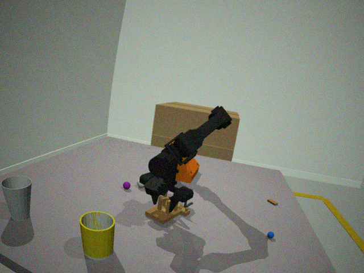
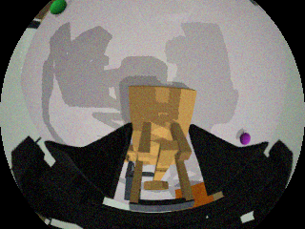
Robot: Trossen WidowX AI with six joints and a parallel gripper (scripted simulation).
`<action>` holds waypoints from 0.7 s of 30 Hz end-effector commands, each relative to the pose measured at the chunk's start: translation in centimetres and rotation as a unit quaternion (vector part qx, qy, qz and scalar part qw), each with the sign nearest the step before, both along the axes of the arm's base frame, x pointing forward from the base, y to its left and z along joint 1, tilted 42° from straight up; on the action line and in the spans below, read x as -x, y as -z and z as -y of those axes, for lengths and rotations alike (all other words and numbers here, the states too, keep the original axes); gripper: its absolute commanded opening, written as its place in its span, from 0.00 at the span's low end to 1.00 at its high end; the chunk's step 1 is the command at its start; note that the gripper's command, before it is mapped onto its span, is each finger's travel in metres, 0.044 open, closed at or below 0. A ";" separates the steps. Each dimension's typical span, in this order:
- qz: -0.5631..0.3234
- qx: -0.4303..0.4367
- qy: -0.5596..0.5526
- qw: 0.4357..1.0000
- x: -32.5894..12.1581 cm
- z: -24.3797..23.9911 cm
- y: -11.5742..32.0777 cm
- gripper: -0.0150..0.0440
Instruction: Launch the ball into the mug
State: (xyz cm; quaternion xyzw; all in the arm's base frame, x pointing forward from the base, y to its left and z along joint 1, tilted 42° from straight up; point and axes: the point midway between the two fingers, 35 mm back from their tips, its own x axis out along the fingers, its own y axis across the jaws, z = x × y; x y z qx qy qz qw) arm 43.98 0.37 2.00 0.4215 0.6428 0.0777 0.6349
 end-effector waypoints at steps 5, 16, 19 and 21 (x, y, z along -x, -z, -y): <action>0.000 0.003 0.000 1.000 1.0 5.0 -5.6 1.00; 0.002 0.003 0.008 1.000 1.5 6.8 -7.4 1.00; 0.008 0.005 0.012 1.000 2.4 9.2 -10.3 1.00; 0.008 0.006 0.012 1.000 2.5 9.4 -10.5 1.00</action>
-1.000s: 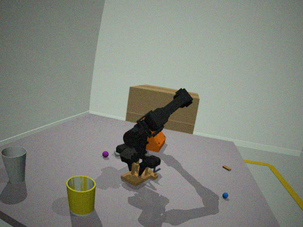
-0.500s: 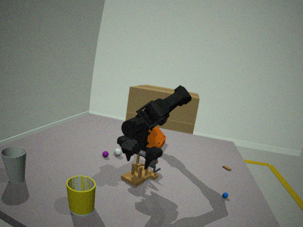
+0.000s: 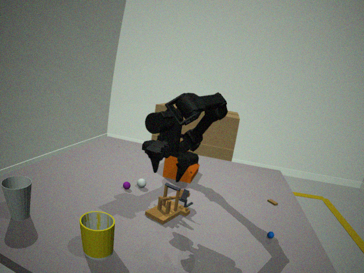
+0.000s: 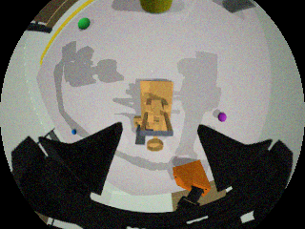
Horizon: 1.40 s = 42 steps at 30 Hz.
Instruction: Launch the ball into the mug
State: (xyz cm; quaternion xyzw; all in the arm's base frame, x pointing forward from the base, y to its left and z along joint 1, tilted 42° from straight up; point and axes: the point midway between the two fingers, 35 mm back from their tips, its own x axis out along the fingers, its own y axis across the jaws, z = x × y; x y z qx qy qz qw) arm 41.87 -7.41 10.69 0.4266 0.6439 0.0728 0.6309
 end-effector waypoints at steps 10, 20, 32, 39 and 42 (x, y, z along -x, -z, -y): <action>0.060 0.025 -0.066 0.996 4.6 5.5 10.3 0.76; 0.122 0.037 -0.145 0.981 13.1 6.8 20.1 0.76; 0.123 0.036 -0.145 0.981 13.3 5.6 21.7 0.76; 0.123 0.036 -0.145 0.981 13.2 5.1 22.3 0.76; 0.123 0.036 -0.145 0.981 13.1 4.8 22.6 0.76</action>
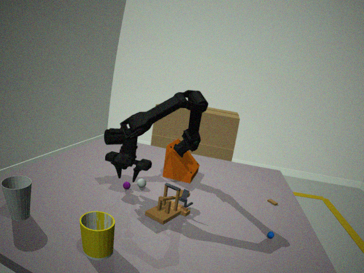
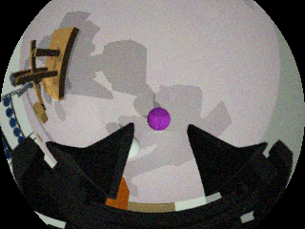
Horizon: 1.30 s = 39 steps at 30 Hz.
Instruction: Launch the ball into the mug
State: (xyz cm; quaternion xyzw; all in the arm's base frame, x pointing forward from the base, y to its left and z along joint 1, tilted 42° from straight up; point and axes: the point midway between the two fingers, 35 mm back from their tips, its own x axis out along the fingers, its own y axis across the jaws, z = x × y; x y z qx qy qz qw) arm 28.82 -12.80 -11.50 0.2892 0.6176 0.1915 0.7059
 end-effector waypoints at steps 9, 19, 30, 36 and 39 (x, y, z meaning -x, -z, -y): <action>-0.003 -0.004 0.001 1.000 -0.2 -1.5 1.5 0.76; -0.003 -0.005 0.001 1.000 -0.3 -2.3 2.4 0.72; -0.003 -0.005 0.001 1.000 -0.3 -2.3 2.4 0.43; -0.004 -0.003 0.002 1.000 -0.4 -0.8 1.0 0.25; -0.004 -0.002 0.002 1.000 -0.3 0.9 -0.8 0.25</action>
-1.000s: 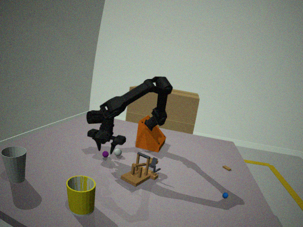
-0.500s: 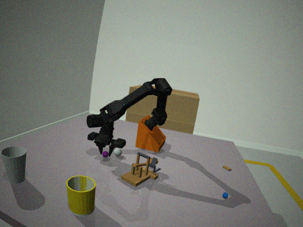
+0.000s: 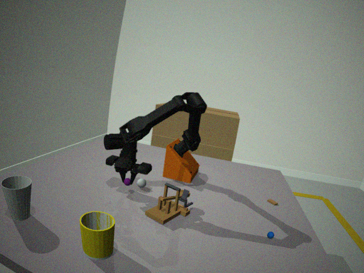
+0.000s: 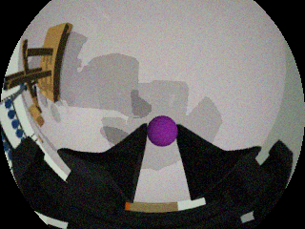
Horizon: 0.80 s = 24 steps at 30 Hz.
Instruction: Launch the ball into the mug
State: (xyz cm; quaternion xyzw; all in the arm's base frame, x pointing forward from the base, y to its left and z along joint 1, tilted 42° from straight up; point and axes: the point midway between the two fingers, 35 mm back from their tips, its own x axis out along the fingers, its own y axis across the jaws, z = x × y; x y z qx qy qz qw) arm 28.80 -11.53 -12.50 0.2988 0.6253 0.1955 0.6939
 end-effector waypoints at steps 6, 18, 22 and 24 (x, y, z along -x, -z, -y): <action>0.009 0.010 0.003 1.000 0.4 5.4 -5.7 0.25; -0.012 -0.004 0.007 1.000 0.0 5.2 -9.5 0.25; -0.037 -0.019 0.011 0.999 -1.1 2.9 -11.1 0.25; -0.051 -0.026 0.013 0.998 -1.6 1.7 -11.8 0.25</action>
